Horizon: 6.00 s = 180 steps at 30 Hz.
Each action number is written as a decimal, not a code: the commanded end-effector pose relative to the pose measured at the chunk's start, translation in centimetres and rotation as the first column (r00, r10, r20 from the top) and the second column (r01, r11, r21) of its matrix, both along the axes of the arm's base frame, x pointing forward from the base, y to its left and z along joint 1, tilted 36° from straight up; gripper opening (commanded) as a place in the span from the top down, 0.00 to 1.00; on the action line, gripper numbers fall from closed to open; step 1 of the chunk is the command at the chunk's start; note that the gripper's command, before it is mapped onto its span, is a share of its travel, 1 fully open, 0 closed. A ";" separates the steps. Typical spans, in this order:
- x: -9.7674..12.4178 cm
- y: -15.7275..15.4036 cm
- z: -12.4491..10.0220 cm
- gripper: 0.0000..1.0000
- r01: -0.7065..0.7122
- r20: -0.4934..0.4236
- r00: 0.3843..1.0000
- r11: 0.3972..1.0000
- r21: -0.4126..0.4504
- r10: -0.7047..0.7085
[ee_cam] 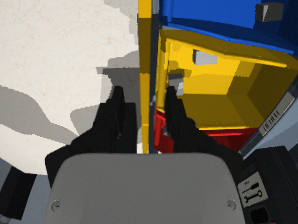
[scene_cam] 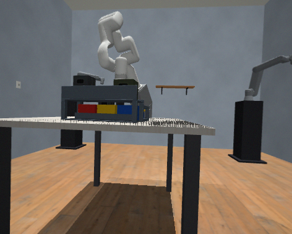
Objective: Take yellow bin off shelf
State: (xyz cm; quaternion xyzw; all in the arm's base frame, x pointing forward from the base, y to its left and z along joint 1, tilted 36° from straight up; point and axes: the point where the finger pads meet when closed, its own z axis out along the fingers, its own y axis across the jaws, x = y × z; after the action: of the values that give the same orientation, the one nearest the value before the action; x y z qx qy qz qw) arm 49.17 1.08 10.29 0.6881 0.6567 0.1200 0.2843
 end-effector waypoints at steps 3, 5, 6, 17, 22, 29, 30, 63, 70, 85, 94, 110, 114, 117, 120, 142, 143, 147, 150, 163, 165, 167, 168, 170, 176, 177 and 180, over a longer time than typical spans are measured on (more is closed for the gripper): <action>0.1 0.0 0.1 0.53 -0.001 0.002 1.000 1.000 0.000 0.001; 0.0 0.0 0.2 0.53 -0.001 0.002 1.000 1.000 0.000 0.001; 0.0 0.1 0.2 0.53 -0.001 0.002 1.000 1.000 0.000 0.001; 0.0 0.1 0.2 0.53 -0.001 0.002 1.000 1.000 0.000 0.001; 0.2 0.0 -0.1 0.53 -0.001 0.002 1.000 1.000 0.000 0.001; 0.5 -0.2 -0.6 0.53 -0.001 0.002 1.000 1.000 0.000 0.001; 0.5 -0.2 -0.6 0.53 -0.001 0.002 1.000 1.000 0.000 0.001; 1.1 -0.4 -1.4 1.00 -0.001 0.003 1.000 1.000 0.000 0.001; 1.1 -0.4 -1.4 1.00 -0.001 0.003 1.000 1.000 0.000 0.001; 1.1 -0.4 -1.4 1.00 -0.001 0.003 1.000 1.000 0.000 0.001; 1.1 -0.4 -1.4 1.00 -0.001 0.003 1.000 1.000 0.000 0.001; 1.1 -0.4 -1.4 1.00 -0.001 0.003 1.000 1.000 0.000 0.001; 1.1 -0.4 -1.4 1.00 -0.001 0.003 1.000 1.000 0.000 0.001; 1.1 -0.4 -1.4 1.00 -0.001 0.003 1.000 1.000 0.000 0.001; 1.1 -0.4 -1.4 1.00 -0.001 0.003 1.000 1.000 0.000 0.001; 0.1 0.0 0.1 1.00 -0.001 0.002 1.000 1.000 0.000 0.001; -0.1 0.1 0.4 1.00 -0.001 0.002 1.000 1.000 0.000 0.001; -0.3 0.2 0.6 1.00 -0.001 0.003 1.000 1.000 0.000 0.001; -0.3 0.2 0.6 1.00 -0.001 0.003 1.000 1.000 0.000 0.001; -3.2 1.5 5.1 1.00 -0.001 0.003 1.000 1.000 0.000 0.001; -3.2 1.5 5.1 1.00 -0.001 0.003 1.000 1.000 0.000 0.001; -3.2 1.5 5.1 1.00 -0.001 0.003 1.000 1.000 0.000 0.001; -3.2 1.5 5.1 1.00 -0.001 0.003 1.000 1.000 0.000 0.001; -3.2 1.5 5.1 1.00 -0.001 0.003 1.000 1.000 0.000 0.001; -4.3 2.0 6.8 1.00 -0.001 0.003 1.000 1.000 0.000 0.001; -4.7 2.1 7.4 1.00 -0.001 0.003 1.000 1.000 0.001 0.001; -5.1 2.3 7.9 1.00 -0.001 0.003 1.000 1.000 0.001 0.001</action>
State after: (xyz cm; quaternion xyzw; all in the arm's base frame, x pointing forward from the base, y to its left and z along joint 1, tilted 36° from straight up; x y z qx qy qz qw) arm 44.52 3.20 17.36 0.6874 0.6561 0.1227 0.2864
